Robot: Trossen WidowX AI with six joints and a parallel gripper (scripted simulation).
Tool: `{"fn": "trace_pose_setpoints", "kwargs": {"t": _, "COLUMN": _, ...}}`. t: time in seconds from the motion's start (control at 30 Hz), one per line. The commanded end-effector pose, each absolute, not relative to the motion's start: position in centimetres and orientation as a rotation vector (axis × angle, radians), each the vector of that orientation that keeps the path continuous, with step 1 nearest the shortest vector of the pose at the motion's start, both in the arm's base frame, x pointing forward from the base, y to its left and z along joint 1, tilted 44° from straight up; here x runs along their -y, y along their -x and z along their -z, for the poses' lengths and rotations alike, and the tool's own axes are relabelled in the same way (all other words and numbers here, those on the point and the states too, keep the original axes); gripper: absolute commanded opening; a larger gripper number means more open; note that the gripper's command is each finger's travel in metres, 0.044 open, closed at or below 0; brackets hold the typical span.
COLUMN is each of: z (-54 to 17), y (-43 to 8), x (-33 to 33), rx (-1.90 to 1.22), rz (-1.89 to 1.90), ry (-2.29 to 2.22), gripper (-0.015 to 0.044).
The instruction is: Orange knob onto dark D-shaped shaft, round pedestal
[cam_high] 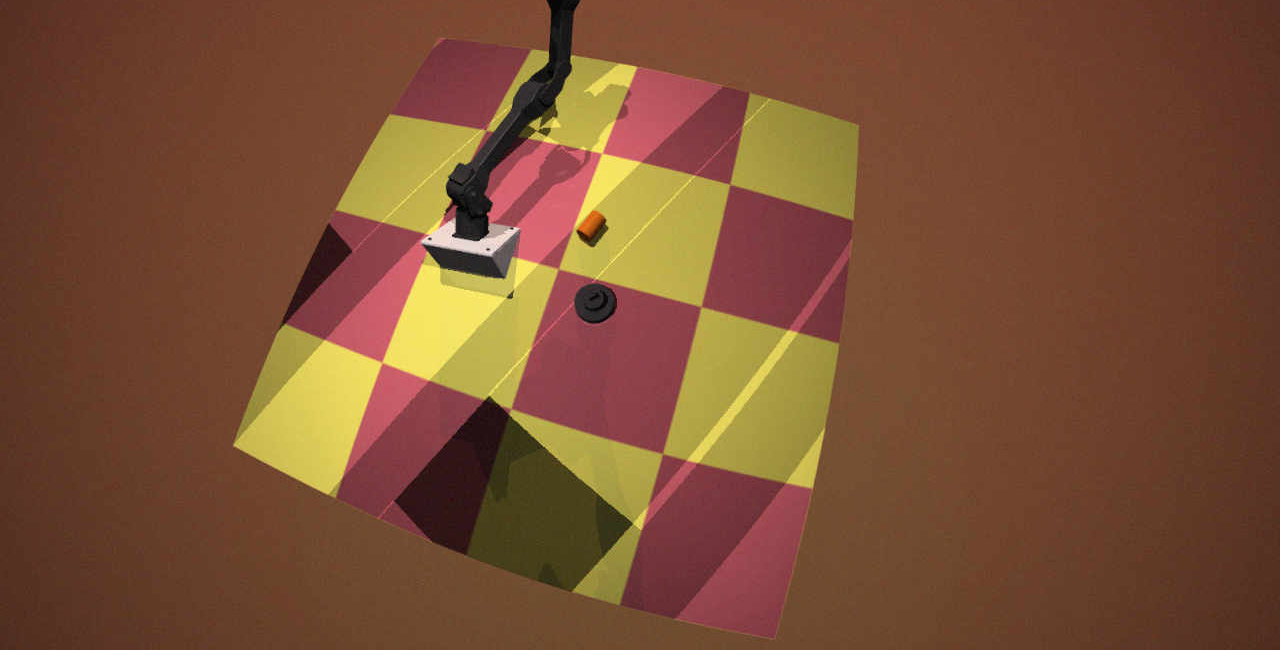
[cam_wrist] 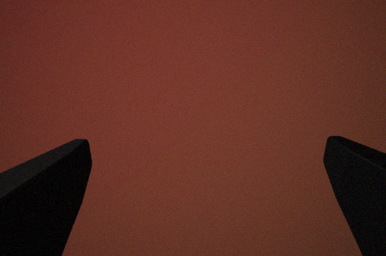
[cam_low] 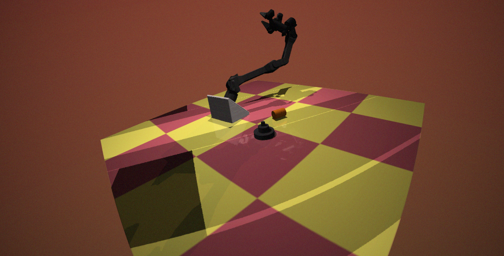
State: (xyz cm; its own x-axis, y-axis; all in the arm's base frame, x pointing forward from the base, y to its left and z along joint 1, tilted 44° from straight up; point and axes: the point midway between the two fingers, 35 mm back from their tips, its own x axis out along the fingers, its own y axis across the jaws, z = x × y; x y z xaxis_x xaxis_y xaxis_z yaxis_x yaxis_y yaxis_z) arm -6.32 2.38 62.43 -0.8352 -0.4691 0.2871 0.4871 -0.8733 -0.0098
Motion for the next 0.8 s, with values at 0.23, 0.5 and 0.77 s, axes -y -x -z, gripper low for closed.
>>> {"fn": "trace_pose_setpoints", "kwargs": {"t": 0.23, "z": -59.2, "y": 8.5, "x": 8.2, "rx": 0.084, "rz": 2.279, "ry": 0.085, "gripper": 0.0440}}
{"fn": "trace_pose_setpoints", "kwargs": {"t": 0.5, "z": -51.7, "y": 4.2, "x": 20.9, "rx": 0.036, "rz": 1.829, "ry": -0.359, "gripper": 0.0440}}
{"fn": "trace_pose_setpoints", "kwargs": {"t": 0.77, "z": -41.2, "y": -6.6, "x": 27.5, "rx": -0.127, "rz": 1.403, "ry": -0.842, "gripper": 0.0440}}
